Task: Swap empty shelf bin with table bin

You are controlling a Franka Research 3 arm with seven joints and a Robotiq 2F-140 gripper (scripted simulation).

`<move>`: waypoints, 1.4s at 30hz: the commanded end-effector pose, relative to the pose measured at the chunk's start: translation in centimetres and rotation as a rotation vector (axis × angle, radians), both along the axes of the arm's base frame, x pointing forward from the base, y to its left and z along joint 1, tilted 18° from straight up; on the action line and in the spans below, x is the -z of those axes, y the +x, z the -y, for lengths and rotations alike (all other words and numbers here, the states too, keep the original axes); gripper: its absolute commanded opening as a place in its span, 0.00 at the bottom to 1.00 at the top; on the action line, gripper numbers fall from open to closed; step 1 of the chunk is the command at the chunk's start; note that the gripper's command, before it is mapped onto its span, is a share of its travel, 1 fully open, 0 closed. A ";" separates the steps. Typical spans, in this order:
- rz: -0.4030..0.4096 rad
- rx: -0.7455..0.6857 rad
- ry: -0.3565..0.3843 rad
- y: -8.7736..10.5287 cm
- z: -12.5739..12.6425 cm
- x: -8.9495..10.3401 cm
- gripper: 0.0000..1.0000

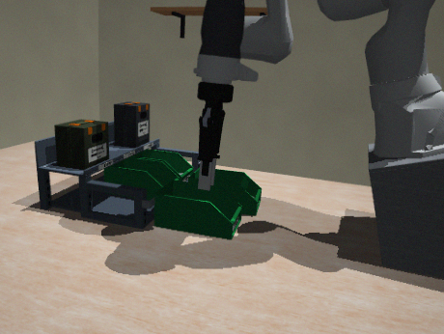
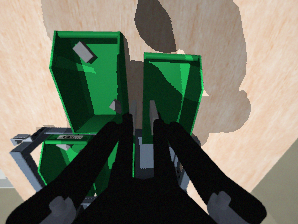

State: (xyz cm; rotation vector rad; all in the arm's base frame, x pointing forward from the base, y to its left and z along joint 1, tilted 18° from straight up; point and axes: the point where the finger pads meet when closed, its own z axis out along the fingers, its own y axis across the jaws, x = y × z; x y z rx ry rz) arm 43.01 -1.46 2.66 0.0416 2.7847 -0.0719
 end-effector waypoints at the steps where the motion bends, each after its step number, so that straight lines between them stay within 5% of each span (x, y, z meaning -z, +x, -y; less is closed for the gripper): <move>1: -0.050 0.015 0.005 0.4 0.0 0.3 0.15; 39: -0.050 0.015 0.005 1.1 0.1 2.4 0.15; 40: -0.050 0.015 0.005 1.1 0.1 2.4 0.00; 42: -0.050 0.015 0.005 1.1 0.1 2.4 0.00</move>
